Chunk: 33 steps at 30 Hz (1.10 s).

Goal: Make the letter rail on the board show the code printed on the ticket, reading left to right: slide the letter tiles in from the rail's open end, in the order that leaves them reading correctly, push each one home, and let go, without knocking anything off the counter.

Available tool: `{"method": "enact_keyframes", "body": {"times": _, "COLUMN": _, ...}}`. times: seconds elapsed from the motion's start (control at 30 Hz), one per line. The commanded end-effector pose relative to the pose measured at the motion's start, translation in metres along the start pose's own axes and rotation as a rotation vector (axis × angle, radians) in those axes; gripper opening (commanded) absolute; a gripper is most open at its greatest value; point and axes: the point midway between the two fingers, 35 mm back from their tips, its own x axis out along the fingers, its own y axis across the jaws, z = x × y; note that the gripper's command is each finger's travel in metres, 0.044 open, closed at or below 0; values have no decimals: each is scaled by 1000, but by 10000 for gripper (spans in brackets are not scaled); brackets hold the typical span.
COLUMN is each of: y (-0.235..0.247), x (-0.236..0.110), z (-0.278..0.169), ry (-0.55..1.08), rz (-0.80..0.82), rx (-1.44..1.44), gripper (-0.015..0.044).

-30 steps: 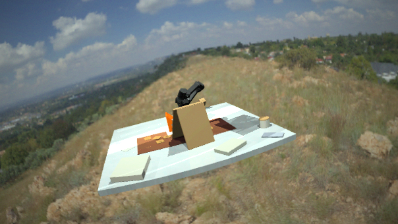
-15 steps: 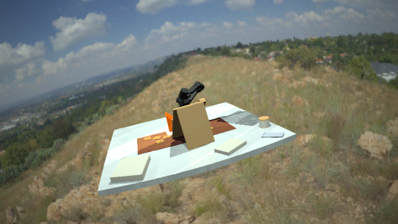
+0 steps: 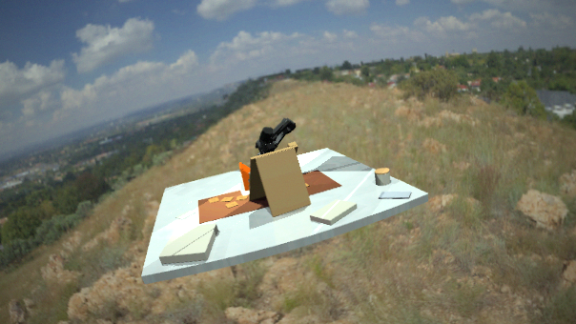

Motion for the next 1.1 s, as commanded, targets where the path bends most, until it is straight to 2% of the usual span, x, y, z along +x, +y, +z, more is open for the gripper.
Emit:
{"method": "enact_keyframes", "body": {"times": 0.0, "y": 0, "x": -2, "z": 0, "ry": 4, "rz": -2, "rx": 8, "gripper": 262}}
{"method": "enact_keyframes", "body": {"times": 0.07, "y": 0, "x": -6, "z": 0, "ry": 5, "rz": -2, "rx": 10, "gripper": 295}}
{"method": "enact_keyframes", "body": {"times": 1.07, "y": -2, "x": -27, "z": -1, "ry": 6, "rz": -3, "rx": 10, "gripper": 295}}
